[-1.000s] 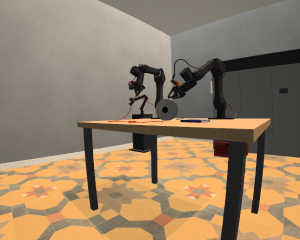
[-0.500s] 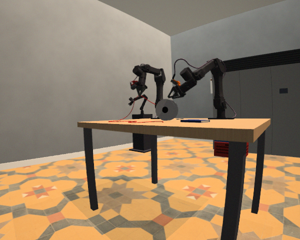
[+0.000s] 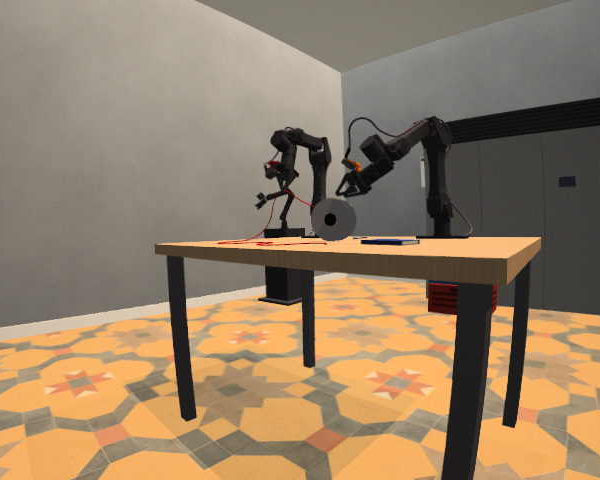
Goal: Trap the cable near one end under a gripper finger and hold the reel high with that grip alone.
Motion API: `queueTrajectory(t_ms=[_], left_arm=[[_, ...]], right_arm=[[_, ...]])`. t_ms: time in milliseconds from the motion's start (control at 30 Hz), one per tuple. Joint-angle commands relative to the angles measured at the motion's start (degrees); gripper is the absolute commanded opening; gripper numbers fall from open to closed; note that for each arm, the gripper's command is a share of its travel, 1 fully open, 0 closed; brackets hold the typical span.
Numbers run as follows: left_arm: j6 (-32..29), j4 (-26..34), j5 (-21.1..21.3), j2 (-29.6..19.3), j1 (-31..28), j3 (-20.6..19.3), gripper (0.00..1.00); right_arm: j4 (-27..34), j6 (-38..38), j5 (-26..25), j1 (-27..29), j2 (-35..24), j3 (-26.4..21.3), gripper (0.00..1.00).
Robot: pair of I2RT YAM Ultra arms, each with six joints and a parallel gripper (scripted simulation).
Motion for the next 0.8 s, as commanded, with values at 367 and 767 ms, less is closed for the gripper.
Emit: queueTrajectory(t_ms=[367, 767], left_arm=[[-0.2, -1.0, 0.8, 0.0, -0.1, -1.0, 0.75], [-0.3, -0.8, 0.8, 0.4, -0.3, -0.4, 0.75]], right_arm=[[0.3, 4.8, 2.5, 4.5, -1.2, -0.3, 0.00], [-0.6, 8.2, 3.7, 7.8, 0.4, 2.4, 0.00]])
